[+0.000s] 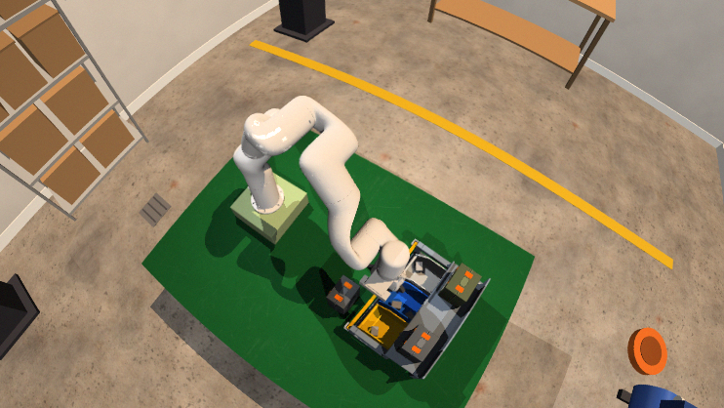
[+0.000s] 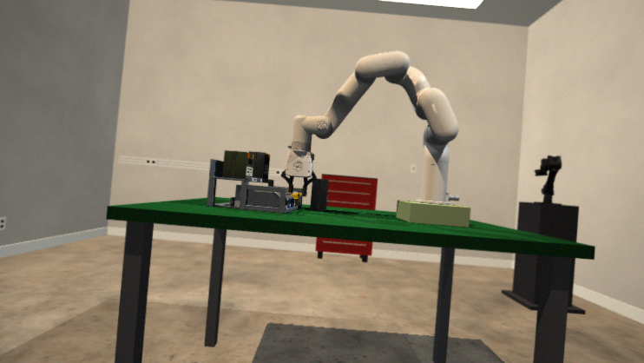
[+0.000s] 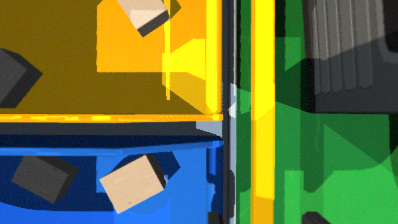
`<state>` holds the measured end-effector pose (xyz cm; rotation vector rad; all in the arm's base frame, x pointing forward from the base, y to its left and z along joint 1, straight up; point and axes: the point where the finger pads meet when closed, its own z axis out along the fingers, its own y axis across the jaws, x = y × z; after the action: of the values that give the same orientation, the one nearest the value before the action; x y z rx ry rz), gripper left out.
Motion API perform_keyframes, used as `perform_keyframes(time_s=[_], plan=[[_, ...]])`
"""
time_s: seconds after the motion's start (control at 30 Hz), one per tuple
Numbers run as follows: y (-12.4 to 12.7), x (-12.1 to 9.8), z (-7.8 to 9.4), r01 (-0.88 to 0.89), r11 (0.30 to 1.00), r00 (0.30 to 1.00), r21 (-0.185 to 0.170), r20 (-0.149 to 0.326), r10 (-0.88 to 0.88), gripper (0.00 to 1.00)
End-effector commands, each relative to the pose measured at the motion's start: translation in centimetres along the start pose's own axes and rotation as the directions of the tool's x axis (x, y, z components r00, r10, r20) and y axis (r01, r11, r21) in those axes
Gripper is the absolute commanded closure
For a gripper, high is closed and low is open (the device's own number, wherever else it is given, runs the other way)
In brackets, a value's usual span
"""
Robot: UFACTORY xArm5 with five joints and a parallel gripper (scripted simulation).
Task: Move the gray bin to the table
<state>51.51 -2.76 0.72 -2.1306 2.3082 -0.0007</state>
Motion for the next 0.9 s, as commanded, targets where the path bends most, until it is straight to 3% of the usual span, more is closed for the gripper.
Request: perform_keyframes(time_s=[0.0,0.17,0.2,0.87], plan=[[-0.15,0.00,-0.16,0.000,1.000,1.000,0.004,0.007,0.000,0.52],[-0.15,0.00,-0.16,0.000,1.000,1.000,0.004,0.007,0.000,0.52],[-0.15,0.00,-0.16,0.000,1.000,1.000,0.004,0.000,0.000,1.00],[-0.15,0.00,-0.16,0.000,1.000,1.000,0.004,0.000,0.000,1.00]])
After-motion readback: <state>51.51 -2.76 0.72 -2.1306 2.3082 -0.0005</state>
